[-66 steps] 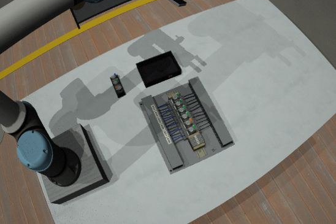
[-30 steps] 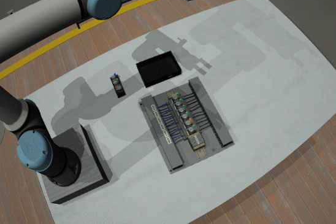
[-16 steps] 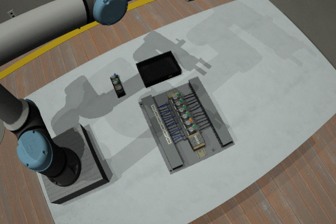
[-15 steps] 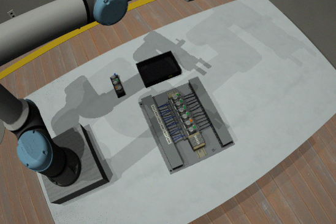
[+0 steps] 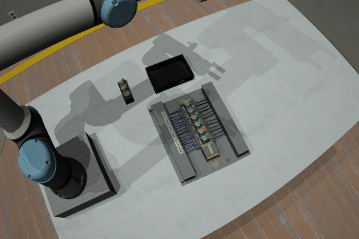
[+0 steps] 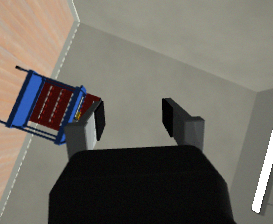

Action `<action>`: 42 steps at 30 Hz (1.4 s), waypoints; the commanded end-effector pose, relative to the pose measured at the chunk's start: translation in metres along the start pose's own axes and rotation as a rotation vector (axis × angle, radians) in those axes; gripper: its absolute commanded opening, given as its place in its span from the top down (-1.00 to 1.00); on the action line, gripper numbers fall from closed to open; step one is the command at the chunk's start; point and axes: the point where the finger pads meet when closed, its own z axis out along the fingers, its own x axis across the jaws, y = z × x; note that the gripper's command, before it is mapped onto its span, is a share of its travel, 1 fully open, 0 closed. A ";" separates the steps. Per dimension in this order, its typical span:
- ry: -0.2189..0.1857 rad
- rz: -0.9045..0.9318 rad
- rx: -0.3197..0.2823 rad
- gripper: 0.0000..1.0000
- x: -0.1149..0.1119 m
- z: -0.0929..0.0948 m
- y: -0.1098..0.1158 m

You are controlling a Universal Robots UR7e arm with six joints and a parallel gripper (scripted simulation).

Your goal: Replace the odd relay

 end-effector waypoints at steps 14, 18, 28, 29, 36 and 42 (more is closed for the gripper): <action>0.000 0.001 0.000 -1.00 -0.001 -0.001 -0.001; 0.000 0.001 0.000 -1.00 -0.002 -0.002 -0.001; 0.000 0.001 0.000 -1.00 -0.002 -0.002 -0.001; 0.000 0.001 0.000 -1.00 -0.002 -0.002 -0.001; -0.155 -0.079 0.149 -1.00 -0.003 -0.003 -0.002; -0.155 -0.079 0.149 -1.00 -0.003 -0.003 -0.002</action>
